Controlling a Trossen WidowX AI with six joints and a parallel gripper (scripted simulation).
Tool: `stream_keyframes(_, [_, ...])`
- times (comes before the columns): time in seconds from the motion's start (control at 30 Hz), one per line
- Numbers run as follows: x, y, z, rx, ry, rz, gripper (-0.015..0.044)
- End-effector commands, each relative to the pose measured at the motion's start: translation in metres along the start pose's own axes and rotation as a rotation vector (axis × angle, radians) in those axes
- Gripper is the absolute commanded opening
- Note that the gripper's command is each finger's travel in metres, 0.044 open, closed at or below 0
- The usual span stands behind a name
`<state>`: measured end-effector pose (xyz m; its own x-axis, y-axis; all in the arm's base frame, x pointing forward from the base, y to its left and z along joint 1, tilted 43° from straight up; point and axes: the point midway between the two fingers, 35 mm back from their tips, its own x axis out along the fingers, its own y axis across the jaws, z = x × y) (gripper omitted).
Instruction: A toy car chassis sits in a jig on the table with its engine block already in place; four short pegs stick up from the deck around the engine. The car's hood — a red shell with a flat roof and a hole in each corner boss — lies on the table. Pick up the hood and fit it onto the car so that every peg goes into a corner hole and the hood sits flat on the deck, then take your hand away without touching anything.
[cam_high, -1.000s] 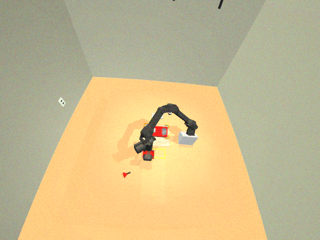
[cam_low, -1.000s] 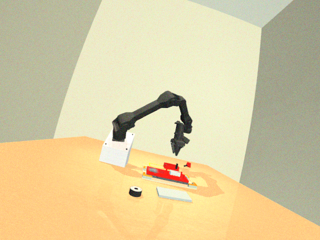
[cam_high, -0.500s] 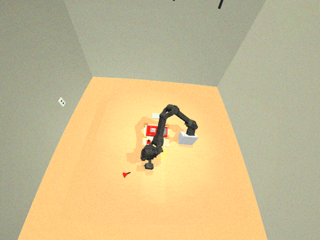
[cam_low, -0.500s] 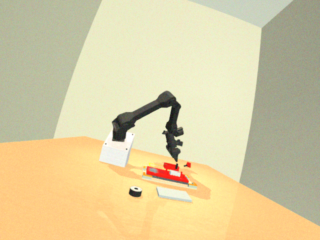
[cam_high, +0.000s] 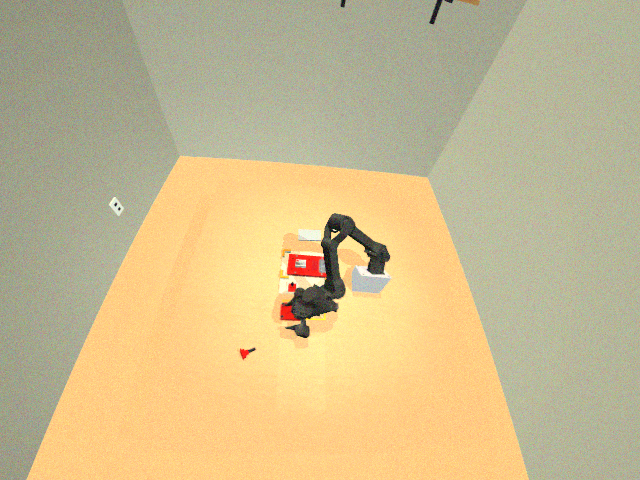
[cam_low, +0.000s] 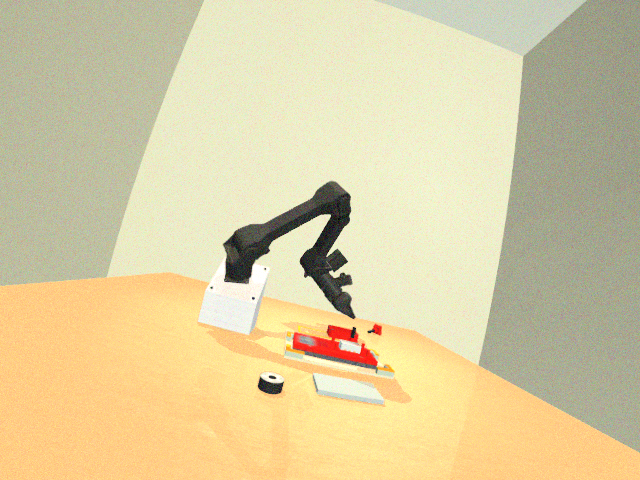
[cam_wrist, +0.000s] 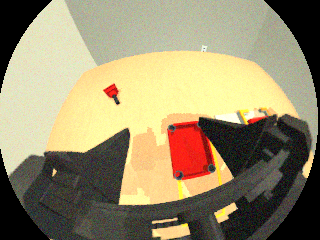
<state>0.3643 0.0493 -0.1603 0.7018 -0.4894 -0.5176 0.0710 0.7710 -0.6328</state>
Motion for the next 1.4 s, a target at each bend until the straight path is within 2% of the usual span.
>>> stream_keyframes(0.0, [-0.031, -0.034, -0.010, -0.025, -0.130, -0.078, 0.0440])
stream_keyframes(1.37, [-0.011, -0.037, -0.028, 0.040, -0.109, -0.088, 0.0440])
